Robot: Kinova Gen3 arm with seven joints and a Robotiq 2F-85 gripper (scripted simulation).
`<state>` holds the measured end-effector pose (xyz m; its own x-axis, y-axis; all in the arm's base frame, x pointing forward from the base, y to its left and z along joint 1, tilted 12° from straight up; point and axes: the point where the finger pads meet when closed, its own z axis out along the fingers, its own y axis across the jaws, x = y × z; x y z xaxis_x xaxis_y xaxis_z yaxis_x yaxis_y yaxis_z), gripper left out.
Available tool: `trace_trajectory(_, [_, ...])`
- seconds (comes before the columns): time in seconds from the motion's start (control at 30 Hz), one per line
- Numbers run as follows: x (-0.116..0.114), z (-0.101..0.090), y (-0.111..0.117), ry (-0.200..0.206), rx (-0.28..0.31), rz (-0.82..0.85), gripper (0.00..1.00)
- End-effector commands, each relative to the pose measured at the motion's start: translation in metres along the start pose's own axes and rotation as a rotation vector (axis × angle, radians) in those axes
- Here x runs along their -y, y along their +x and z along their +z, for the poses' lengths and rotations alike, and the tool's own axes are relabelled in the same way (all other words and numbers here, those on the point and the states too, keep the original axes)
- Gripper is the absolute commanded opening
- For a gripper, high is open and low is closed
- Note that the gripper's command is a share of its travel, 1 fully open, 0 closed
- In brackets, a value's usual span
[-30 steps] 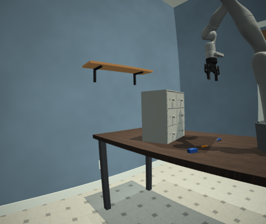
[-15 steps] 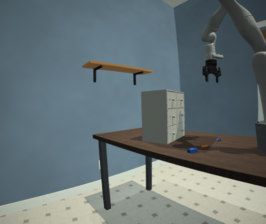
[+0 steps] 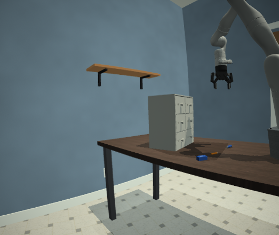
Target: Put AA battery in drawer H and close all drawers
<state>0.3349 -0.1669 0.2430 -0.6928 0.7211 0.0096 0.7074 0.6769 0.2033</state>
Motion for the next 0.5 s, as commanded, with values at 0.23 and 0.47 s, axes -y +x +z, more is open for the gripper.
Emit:
trace_trajectory(0.23, [-0.004, 0.014, 0.002, 0.003, -0.004, 0.193, 1.00])
trace_trajectory(0.47, [-0.007, 0.025, 0.002, 0.004, -0.003, 0.394, 1.00])
